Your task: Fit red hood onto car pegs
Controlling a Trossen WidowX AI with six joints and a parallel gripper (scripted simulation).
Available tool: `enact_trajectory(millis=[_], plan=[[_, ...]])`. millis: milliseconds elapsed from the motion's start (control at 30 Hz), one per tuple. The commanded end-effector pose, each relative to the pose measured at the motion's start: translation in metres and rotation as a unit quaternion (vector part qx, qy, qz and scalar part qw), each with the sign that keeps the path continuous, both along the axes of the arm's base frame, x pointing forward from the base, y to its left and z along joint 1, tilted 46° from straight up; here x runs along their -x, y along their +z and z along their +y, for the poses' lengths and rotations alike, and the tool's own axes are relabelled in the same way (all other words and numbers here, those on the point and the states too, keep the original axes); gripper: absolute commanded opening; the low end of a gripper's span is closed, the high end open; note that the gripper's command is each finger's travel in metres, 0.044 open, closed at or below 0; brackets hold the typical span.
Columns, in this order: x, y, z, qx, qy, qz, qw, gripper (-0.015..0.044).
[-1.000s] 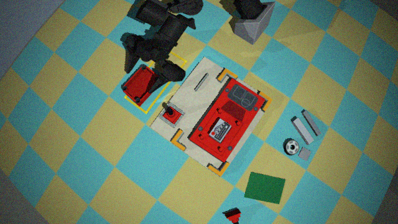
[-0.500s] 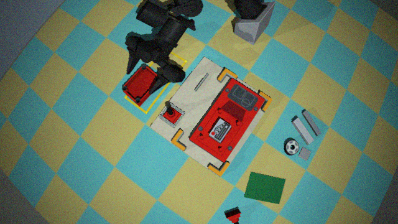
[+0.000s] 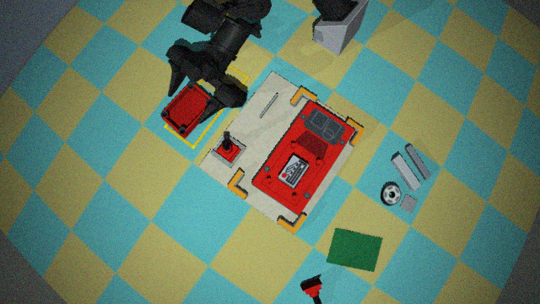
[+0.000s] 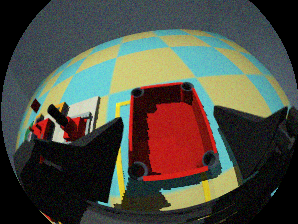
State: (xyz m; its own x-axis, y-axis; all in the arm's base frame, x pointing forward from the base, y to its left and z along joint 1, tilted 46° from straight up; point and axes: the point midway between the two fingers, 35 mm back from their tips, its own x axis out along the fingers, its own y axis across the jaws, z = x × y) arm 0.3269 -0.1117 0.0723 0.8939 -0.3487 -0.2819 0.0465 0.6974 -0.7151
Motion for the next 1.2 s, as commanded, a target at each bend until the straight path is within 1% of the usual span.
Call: enact_trajectory(millis=[0,400,500,833,1167], plan=[[-0.001,-0.004,-0.001,0.001,0.004,0.003,1.0,0.044],[-0.001,-0.008,-0.005,0.002,0.004,0.004,1.0,0.044],[0.0,-0.005,-0.005,0.0,0.0,0.0,1.0,0.0361],[0.0,-0.005,-0.005,0.0,0.0,0.0,1.0,0.0295],[-0.003,0.01,0.01,-0.001,0.0,0.001,1.0,0.0032]])
